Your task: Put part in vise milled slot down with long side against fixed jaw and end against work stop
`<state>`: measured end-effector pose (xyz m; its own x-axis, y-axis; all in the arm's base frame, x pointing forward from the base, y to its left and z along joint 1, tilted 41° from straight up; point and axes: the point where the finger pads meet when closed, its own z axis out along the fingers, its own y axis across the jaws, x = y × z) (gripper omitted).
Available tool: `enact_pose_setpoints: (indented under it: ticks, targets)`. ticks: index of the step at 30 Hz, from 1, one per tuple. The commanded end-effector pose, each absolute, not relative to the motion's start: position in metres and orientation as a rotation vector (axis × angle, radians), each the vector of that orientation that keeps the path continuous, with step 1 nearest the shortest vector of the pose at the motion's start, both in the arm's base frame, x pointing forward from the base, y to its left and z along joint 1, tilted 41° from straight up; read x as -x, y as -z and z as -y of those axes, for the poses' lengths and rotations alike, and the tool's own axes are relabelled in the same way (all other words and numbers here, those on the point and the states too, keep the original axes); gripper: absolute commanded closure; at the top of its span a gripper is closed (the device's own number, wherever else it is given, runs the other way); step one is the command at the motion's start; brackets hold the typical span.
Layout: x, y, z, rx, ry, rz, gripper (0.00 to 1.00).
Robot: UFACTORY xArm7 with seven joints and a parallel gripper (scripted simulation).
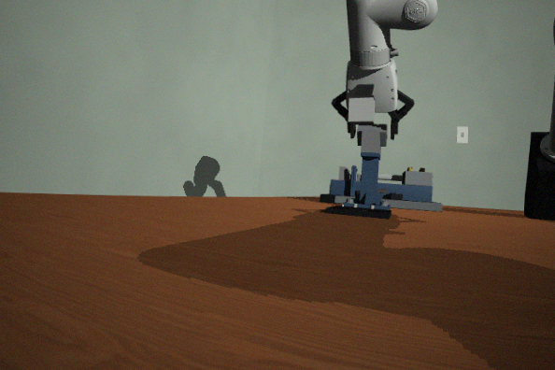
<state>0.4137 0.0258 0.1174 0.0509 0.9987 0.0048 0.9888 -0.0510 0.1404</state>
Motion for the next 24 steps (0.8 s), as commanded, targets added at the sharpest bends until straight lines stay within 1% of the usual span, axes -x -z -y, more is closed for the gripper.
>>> enact_pose_setpoints:
  ticks: [1,24]
  targets:
    - [-0.4146,-0.1184,-0.0251,-2.197,-0.132,-2.078,0.11]
    - [-0.4147,-0.1184,-0.0257,-2.176,-0.075,-2.051,0.11]
